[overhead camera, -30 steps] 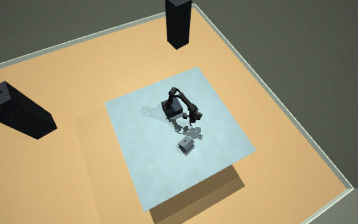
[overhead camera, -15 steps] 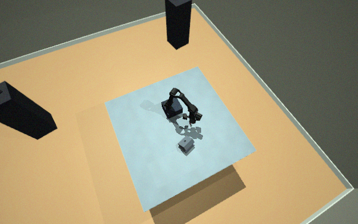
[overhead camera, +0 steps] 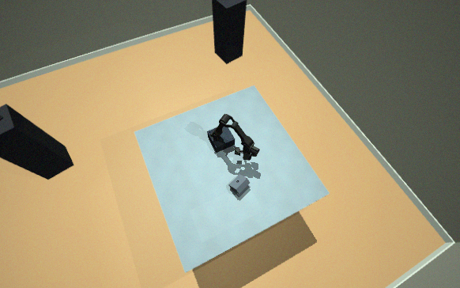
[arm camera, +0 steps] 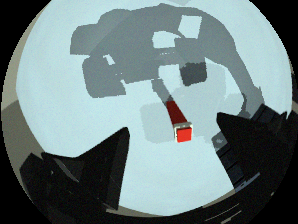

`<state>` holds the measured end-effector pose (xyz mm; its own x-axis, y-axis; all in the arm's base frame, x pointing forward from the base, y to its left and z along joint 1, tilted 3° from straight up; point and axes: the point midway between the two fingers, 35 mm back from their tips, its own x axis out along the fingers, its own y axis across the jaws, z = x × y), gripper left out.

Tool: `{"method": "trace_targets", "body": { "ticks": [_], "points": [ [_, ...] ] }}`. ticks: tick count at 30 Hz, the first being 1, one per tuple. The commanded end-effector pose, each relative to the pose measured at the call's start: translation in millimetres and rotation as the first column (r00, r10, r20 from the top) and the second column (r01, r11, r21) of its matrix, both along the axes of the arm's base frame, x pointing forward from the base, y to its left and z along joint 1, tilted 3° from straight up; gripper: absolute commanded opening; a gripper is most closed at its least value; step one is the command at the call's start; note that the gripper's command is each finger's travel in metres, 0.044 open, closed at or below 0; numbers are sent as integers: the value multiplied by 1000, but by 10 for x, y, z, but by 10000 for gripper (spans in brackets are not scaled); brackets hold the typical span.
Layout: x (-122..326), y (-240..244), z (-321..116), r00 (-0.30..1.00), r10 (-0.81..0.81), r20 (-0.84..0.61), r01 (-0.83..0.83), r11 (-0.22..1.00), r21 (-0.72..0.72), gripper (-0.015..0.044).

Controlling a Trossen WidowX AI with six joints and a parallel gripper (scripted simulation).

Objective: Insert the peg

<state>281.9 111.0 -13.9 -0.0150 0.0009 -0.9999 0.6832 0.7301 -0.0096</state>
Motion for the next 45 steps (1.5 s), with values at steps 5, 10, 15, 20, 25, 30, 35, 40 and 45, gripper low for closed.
{"method": "trace_targets", "body": {
  "ticks": [5, 10, 15, 20, 25, 30, 35, 40, 45],
  "points": [
    [-42, -8, -165, 1000, -7, -15, 7, 1000, -1, 440],
    [-54, -12, -245, 1000, -7, -15, 7, 1000, -1, 440],
    [-57, -13, -267, 1000, -7, -15, 7, 1000, -1, 440],
    [-36, -14, -236, 1000, 0, -5, 0, 1000, -2, 387],
    [-36, -14, -236, 1000, 0, -5, 0, 1000, -2, 256],
    [-36, -14, -236, 1000, 0, -5, 0, 1000, -2, 125],
    [-36, -14, -236, 1000, 0, -5, 0, 1000, -2, 33],
    [-36, -14, -236, 1000, 0, -5, 0, 1000, -2, 0],
    [-21, -10, -148, 1000, -1, -6, 1, 1000, -2, 0]
  ]
}}
